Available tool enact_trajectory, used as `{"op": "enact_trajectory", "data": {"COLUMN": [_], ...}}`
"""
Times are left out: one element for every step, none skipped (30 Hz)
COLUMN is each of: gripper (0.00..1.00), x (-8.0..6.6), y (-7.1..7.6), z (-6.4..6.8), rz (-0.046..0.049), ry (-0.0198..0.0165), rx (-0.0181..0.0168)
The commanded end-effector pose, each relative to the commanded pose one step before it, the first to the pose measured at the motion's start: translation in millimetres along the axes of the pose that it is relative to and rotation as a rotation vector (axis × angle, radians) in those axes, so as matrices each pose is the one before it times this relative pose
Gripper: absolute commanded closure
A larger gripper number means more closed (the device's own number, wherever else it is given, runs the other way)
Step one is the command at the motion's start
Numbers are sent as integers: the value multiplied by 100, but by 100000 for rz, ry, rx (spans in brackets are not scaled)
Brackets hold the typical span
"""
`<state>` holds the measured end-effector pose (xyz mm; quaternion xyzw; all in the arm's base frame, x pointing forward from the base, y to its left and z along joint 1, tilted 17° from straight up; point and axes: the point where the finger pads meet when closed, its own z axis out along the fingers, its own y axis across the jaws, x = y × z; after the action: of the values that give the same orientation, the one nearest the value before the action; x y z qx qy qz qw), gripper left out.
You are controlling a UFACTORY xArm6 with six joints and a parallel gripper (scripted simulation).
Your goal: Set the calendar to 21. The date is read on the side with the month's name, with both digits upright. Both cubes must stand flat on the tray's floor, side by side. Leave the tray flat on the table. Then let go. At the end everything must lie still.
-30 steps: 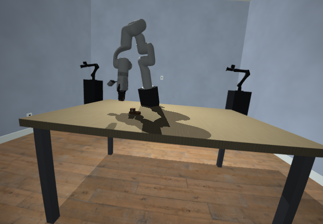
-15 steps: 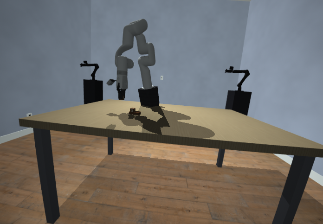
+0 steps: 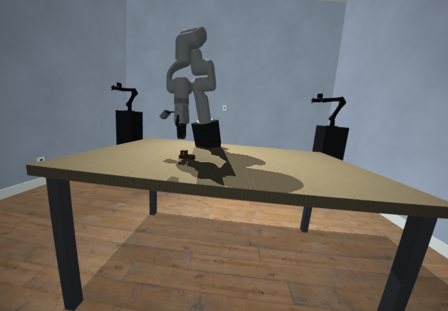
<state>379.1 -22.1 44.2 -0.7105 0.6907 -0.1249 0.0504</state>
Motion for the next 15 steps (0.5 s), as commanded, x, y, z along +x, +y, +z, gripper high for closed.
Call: {"op": "enact_trajectory", "data": {"gripper": [71,71,71,71,71,71,71,71,71,71,71,71,71,71,71], "x": [-4305,-539,-232,-38,0,0,0,0,0,0,0,0,0,0,0], "y": [57,74,34,6,0,0,0,0,0,0,0,0,0,0,0], "z": [-447,-74,-33,-5,0,0,0,0,0,0,0,0,0,0,0], "rz": [34,15,7,1,0,0,0,0,0,0,0,0,0,0,0], "ry": [3153,107,48,8,0,0,0,0,0,0,0,0,0,0,0], "rx": [1427,155,74,12,0,0,0,0,0,0,0,0,0,0,0]}}
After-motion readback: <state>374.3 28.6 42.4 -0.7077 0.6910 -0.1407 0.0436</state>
